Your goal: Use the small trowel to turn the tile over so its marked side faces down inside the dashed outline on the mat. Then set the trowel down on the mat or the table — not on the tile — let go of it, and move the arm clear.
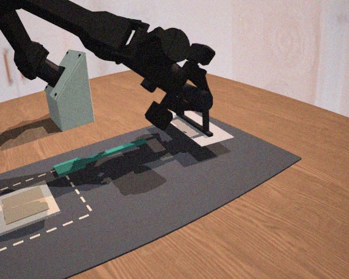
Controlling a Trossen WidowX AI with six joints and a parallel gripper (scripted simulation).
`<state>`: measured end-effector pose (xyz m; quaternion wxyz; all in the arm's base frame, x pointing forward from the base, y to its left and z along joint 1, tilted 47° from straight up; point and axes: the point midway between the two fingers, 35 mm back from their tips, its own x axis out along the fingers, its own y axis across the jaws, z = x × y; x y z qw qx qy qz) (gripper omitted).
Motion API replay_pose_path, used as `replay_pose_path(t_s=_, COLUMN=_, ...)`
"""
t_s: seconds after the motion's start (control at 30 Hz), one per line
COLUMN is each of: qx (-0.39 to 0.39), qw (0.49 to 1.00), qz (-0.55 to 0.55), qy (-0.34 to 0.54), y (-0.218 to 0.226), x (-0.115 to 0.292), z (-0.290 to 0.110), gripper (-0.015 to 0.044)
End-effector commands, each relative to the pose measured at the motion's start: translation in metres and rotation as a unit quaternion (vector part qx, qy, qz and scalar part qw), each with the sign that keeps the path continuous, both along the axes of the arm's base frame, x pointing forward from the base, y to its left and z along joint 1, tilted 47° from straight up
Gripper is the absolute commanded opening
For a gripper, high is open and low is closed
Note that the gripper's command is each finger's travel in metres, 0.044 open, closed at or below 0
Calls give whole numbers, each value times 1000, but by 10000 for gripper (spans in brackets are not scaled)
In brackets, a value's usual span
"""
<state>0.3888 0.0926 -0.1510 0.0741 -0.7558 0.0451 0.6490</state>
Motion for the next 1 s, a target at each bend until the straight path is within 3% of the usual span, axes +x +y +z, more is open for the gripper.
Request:
replay_pose_path(t_s=0.0, qx=5, qw=1000, qz=5, qy=-1, y=-1, x=1, z=-4, gripper=0)
replay_pose_path(t_s=0.53, qx=4, qw=1000, qz=5, qy=-1, y=-19, x=0, z=-20, gripper=0)
replay_pose_path(t_s=0.9, qx=4, qw=1000, qz=5, qy=-1, y=-19, x=0, z=-20, gripper=289)
replay_pose_path(t_s=0.97, qx=4, qw=1000, qz=5, qy=-1, y=-19, x=0, z=-20, gripper=300)
